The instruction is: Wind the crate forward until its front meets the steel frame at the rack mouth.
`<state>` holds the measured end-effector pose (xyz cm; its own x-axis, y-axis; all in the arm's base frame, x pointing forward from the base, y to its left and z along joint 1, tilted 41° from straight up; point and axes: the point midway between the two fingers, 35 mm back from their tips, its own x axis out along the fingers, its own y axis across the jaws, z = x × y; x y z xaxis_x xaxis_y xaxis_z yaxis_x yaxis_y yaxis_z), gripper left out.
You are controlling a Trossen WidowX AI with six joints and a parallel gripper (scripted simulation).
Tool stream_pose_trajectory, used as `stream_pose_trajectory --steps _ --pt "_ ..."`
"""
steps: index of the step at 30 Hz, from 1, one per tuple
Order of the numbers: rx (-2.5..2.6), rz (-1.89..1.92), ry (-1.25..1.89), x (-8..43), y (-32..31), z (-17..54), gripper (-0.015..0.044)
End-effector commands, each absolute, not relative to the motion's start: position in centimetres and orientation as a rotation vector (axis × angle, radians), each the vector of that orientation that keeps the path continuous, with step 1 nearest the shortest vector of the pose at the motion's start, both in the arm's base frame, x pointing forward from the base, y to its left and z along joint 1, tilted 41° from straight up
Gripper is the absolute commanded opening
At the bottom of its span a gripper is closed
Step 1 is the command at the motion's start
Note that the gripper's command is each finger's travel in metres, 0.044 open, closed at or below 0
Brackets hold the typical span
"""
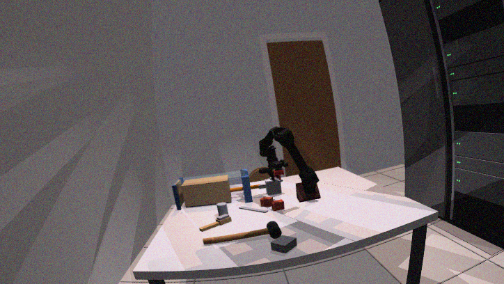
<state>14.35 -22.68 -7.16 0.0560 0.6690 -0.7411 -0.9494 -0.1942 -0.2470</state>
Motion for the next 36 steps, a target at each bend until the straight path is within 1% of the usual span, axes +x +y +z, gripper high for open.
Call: stream_pose_trajectory --steps 1,18,36 --pt "-0.9 1.535 0.41 14.56 -22.4 -7.43 0.0" --pt "-0.987 1.575 0.339 13.96 -22.58 -7.59 0.0" --pt "-0.95 1.558 0.37 14.15 -22.51 -7.53 0.0"
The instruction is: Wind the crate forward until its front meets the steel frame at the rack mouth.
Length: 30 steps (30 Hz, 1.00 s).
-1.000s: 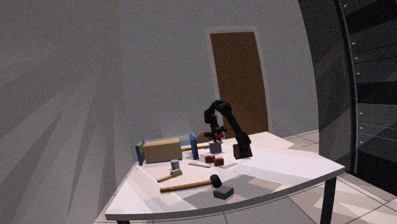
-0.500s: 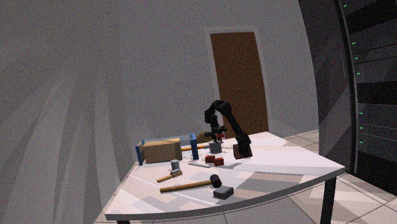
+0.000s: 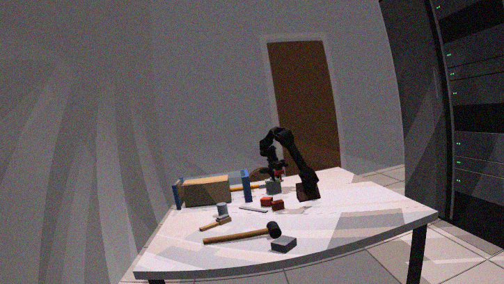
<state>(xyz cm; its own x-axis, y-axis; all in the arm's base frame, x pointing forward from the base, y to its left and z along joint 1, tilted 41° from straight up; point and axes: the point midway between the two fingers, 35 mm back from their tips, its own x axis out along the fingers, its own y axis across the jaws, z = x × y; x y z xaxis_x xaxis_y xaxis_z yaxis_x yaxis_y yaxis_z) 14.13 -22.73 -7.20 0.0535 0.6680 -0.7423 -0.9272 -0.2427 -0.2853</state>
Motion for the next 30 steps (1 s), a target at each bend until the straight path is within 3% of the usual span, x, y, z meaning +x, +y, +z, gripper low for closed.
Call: stream_pose_trajectory --steps 1,14,30 --pt "-0.95 1.558 0.37 14.15 -22.51 -7.53 0.0" --pt "-0.915 1.543 0.399 14.29 -22.43 -7.5 0.0" --pt "-0.927 1.539 0.396 14.27 -22.66 -7.18 0.042"
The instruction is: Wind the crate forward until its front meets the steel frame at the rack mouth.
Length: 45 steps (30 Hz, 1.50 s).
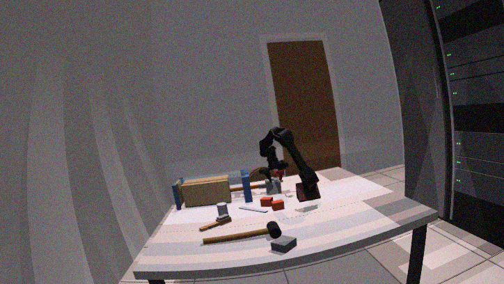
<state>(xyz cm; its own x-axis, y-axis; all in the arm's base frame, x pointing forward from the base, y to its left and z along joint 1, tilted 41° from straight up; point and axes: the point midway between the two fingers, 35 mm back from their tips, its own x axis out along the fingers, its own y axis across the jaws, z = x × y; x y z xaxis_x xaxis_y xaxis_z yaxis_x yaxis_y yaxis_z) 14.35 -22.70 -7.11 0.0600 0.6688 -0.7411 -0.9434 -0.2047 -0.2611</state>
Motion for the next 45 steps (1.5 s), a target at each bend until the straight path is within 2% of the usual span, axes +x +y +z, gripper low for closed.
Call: stream_pose_trajectory --steps 1,7,15,20,37,45 --pt "-0.927 1.539 0.396 14.3 -22.7 -7.2 0.044" --pt "-0.94 1.52 0.416 14.2 -24.5 -5.5 0.044" --pt "-0.986 1.442 0.503 12.8 -30.5 2.6 0.044" --pt "-0.998 1.423 0.518 12.7 -30.7 2.8 0.044" --pt "-0.998 1.423 0.518 12.7 -30.7 2.8 0.0" --pt "-0.998 1.423 0.518 12.7 -30.7 2.8 0.0"
